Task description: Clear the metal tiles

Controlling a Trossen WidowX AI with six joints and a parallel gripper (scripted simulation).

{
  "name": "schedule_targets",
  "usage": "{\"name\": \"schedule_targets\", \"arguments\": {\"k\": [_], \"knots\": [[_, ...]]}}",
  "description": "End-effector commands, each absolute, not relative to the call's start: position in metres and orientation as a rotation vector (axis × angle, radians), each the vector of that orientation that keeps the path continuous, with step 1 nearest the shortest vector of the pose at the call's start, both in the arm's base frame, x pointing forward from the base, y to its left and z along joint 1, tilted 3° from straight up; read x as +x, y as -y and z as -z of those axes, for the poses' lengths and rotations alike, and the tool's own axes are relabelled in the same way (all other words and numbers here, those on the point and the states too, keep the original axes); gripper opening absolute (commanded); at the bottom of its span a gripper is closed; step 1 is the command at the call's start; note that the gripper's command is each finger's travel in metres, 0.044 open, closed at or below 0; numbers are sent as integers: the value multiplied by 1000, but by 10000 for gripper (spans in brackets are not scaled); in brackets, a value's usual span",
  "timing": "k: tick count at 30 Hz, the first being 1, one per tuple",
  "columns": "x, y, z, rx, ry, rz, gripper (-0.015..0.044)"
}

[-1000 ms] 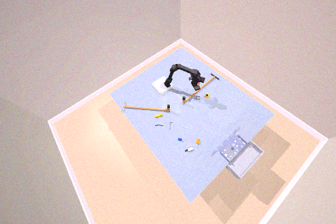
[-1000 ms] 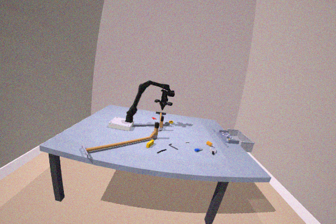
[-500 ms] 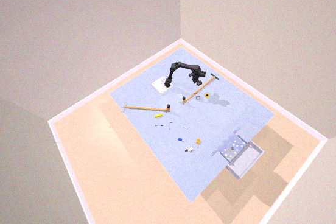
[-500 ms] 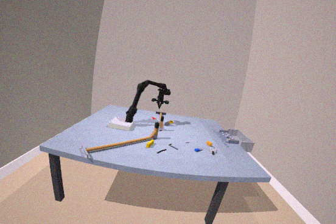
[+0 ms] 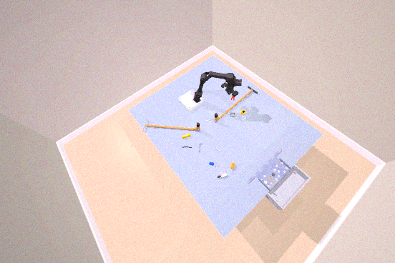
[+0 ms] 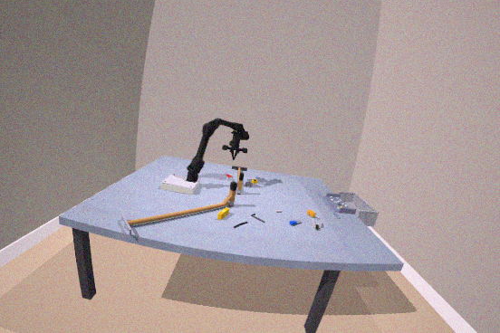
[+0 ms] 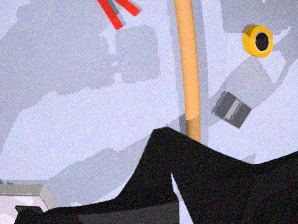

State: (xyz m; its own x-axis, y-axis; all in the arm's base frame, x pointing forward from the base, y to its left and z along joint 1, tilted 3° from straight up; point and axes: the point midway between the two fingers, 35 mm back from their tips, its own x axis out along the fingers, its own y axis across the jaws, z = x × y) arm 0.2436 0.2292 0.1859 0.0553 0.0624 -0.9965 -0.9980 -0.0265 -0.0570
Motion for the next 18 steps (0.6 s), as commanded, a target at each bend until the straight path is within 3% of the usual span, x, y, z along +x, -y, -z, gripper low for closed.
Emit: {"name": "schedule_targets", "arguments": {"k": [1,18], "knots": [[244,-230,-179,-1221,-1106,-1221,0],[252,-238,-137,-1221,-1106,-1220,0]]}}
